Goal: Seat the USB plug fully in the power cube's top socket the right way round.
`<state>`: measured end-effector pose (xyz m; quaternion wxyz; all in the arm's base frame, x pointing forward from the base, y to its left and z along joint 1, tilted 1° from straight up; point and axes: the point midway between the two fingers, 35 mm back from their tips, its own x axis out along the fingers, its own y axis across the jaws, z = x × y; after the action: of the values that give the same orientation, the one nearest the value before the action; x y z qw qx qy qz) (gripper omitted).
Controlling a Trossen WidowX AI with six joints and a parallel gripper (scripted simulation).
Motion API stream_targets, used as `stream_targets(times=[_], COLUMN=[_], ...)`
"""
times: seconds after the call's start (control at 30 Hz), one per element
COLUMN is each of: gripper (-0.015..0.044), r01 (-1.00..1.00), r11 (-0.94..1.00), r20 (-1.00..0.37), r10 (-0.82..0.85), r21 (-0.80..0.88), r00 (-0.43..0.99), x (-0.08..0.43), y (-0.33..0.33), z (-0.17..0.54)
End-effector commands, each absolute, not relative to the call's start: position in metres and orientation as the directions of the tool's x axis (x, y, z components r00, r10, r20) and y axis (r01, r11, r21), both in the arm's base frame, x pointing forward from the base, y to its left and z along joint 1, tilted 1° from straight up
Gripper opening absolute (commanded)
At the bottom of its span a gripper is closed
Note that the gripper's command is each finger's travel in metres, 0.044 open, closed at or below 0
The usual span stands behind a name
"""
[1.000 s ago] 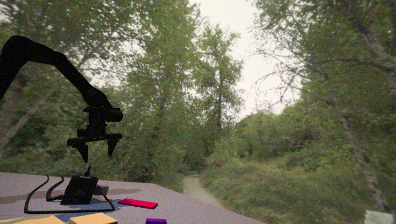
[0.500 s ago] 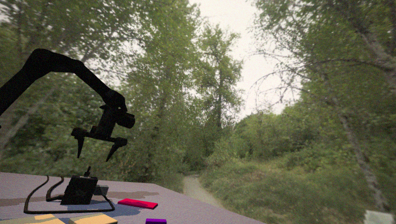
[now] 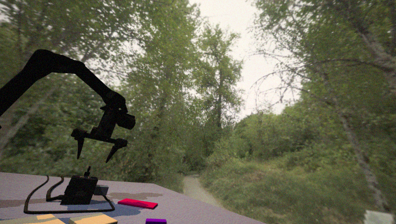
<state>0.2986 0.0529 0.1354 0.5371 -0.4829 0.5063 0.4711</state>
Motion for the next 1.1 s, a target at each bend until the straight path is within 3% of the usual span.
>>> stream_targets(times=[0.0, 0.83, 1.07], gripper=[0.0440, 0.0440, 0.0256], r01=[-0.995, -0.995, -0.995], r11=[0.094, 0.094, 0.091], r20=[-0.999, -0.999, -0.999], r10=[0.021, 0.021, 0.017], r21=[-0.035, -0.035, -0.038], r00=[0.037, 0.037, 0.040], x=[0.298, 0.299, 0.299], y=[0.054, 0.054, 0.053], z=[0.129, 0.110, 0.112])
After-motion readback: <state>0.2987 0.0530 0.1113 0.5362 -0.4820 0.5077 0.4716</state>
